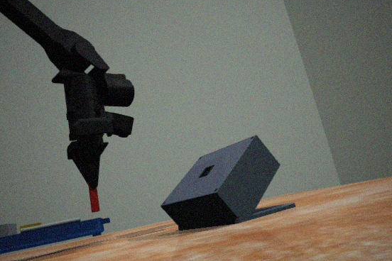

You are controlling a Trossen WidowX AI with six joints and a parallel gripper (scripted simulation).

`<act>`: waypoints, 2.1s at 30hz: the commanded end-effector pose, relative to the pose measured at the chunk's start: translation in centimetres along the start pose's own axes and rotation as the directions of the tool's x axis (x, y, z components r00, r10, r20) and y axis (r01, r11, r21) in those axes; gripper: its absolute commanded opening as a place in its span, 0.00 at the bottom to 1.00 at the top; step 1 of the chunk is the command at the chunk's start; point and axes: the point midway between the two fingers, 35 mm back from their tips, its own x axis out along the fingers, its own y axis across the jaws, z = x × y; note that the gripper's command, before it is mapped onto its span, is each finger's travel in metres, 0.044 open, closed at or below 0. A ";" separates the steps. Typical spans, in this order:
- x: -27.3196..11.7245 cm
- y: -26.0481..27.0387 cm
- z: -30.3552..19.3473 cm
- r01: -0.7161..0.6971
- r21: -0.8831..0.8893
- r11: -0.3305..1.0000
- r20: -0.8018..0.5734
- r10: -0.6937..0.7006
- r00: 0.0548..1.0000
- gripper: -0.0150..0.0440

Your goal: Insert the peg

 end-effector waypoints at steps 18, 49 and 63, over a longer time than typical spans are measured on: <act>-2.8 -1.3 0.8 -0.039 0.093 0.995 0.021 0.037 0.999 0.25; -3.4 -4.8 2.5 -0.144 0.339 0.930 0.111 0.112 0.987 0.25; -3.8 -6.6 3.1 -0.193 0.438 0.878 0.158 0.136 0.978 0.25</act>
